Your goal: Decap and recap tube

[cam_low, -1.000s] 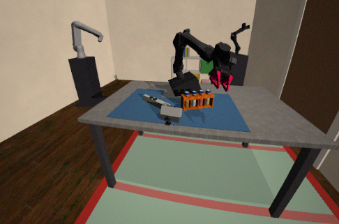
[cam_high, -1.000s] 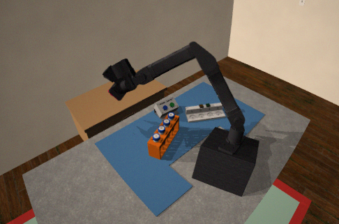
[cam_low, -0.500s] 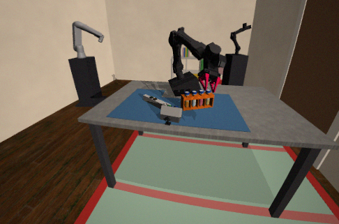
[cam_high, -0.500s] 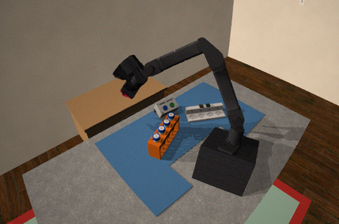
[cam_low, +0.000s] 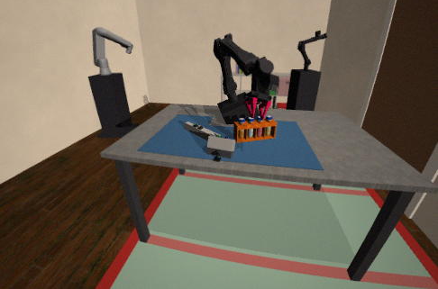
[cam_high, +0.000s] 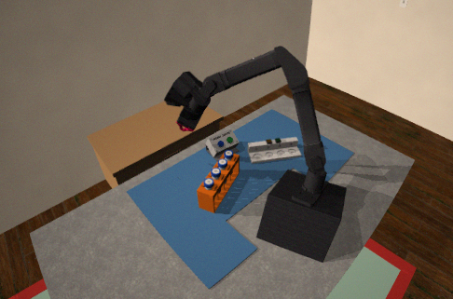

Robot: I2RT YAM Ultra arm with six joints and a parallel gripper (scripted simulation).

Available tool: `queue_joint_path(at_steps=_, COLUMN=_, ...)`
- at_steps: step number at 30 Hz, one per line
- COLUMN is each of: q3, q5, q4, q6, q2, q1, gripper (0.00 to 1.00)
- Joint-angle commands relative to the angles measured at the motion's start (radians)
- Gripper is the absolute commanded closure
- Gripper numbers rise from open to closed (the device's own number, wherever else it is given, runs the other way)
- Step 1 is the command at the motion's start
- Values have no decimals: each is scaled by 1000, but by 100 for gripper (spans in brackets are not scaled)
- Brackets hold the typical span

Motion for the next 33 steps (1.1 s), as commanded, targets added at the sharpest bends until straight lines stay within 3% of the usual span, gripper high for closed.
queue_joint_path(at_steps=1, q3=-50, q5=-19, q4=-39, q6=-3, q2=-51, q1=-9, gripper=51)
queue_joint_path(at_steps=2, q3=-70, q5=-21, q4=-29, q6=-7, q2=-65, q1=-14, gripper=51)
queue_joint_path(at_steps=4, q3=-27, q5=-40, q4=-136, q6=12, q2=-58, q1=-27, gripper=51)
queue_joint_path(at_steps=5, q3=-36, q5=-45, q4=-148, q6=12, q2=-68, q1=-32, gripper=51)
queue_joint_path(at_steps=8, q3=-111, q5=-51, q4=-116, q6=-2, q2=-118, q1=-46, gripper=51)
queue_joint_path(at_steps=9, q3=-114, q5=-51, q4=-114, q6=-3, q2=-121, q1=-47, gripper=51)
queue_joint_path(at_steps=10, q3=-94, q5=-61, q4=-165, q6=6, q2=-117, q1=-54, gripper=51)
queue_joint_path(at_steps=12, q3=-94, q5=-61, q4=-165, q6=6, q2=-117, q1=-54, gripper=51)
queue_joint_path(at_steps=13, q3=-72, q5=-71, q4=-216, q6=15, q2=-112, q1=-61, gripper=51)
queue_joint_path(at_steps=17, q3=-151, q5=-81, q4=-202, q6=2, q2=-171, q1=-79, gripper=51)
queue_joint_path(at_steps=18, q3=-158, q5=-81, q4=-199, q6=1, q2=-176, q1=-80, gripper=51)
queue_joint_path(at_steps=21, q3=-123, q5=-107, q4=-311, q6=19, q2=-173, q1=-100, gripper=51)
queue_joint_path(at_steps=25, q3=-203, q5=-111, q4=-284, q6=5, q2=-232, q1=-113, gripper=51)
queue_joint_path(at_steps=27, q3=-165, q5=-133, q4=-375, q6=21, q2=-220, q1=-128, gripper=51)
queue_joint_path(at_steps=30, q3=-168, q5=-138, q4=-391, q6=23, q2=-226, q1=-134, gripper=51)
queue_joint_path(at_steps=33, q3=-235, q5=-141, q4=-372, q6=11, q2=-279, q1=-145, gripper=51)
